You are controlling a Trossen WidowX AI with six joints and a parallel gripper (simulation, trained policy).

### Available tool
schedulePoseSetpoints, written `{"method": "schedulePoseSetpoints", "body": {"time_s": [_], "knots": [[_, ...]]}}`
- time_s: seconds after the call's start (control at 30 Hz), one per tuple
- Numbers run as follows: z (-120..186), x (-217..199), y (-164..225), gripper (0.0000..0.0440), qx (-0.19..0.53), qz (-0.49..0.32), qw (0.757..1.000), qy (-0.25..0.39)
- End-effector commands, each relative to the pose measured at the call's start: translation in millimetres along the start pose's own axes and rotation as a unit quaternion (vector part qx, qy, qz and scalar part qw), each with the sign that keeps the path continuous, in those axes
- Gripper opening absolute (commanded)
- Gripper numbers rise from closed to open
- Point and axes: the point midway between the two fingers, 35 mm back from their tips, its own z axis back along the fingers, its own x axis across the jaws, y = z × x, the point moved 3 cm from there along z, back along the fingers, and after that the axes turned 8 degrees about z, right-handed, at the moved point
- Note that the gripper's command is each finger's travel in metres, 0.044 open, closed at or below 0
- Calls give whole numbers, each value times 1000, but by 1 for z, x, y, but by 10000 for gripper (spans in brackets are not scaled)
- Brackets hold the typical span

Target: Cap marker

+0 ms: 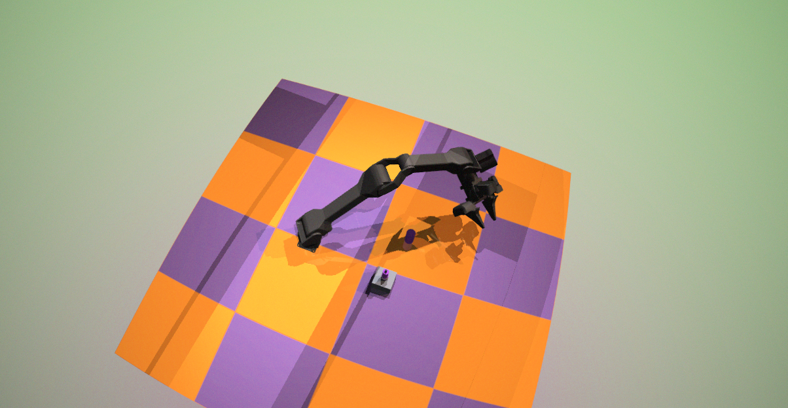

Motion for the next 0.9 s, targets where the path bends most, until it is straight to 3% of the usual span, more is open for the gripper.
{"method": "schedulePoseSetpoints", "body": {"time_s": [0.0,0.87], "knots": [[2,-10,-4,270,17,-4,1000,-4],[14,-79,-7,304,157,-28,987,-6]]}}
